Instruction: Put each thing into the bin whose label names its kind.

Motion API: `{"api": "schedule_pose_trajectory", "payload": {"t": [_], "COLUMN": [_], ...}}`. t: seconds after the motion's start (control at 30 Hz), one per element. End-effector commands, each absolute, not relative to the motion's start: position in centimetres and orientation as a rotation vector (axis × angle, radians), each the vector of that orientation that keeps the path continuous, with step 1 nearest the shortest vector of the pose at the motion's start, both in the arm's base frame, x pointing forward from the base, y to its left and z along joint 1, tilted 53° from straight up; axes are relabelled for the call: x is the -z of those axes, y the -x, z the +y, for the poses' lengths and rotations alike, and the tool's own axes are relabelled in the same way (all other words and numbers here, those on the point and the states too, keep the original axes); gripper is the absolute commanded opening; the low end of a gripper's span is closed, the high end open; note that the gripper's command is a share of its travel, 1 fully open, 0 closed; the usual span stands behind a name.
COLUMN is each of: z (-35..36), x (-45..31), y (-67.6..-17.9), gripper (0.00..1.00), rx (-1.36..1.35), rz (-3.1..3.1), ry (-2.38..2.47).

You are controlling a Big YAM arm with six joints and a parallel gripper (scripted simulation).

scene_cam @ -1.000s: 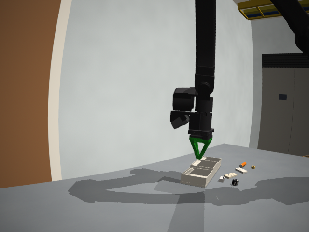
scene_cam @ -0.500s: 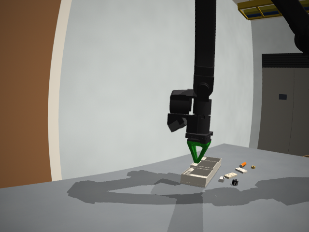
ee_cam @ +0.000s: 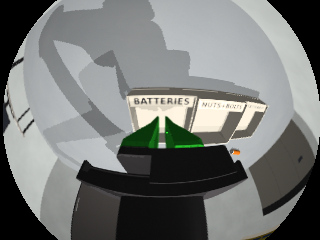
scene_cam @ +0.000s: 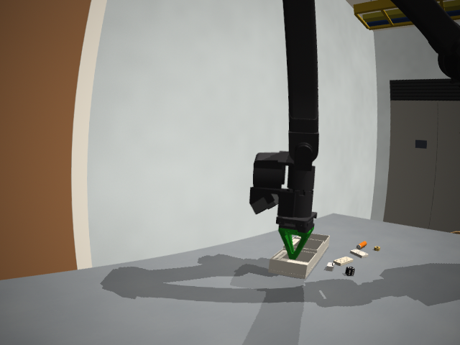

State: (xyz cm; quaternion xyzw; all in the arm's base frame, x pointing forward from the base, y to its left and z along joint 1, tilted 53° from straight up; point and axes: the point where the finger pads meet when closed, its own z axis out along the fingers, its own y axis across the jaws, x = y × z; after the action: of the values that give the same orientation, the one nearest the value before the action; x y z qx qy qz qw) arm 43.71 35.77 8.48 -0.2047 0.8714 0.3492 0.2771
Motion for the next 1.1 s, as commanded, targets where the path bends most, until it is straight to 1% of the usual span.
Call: {"api": "schedule_pose_trajectory", "payload": {"t": [0.0,1.07], "z": [37.0,36.2], "x": [-8.1,-8.6], "y": [-44.1,-44.5], "gripper": [0.08,0.08], "rx": [-0.951,-0.942], "rz": [2.332,2.327], "ry": [0.541,0.536]}}
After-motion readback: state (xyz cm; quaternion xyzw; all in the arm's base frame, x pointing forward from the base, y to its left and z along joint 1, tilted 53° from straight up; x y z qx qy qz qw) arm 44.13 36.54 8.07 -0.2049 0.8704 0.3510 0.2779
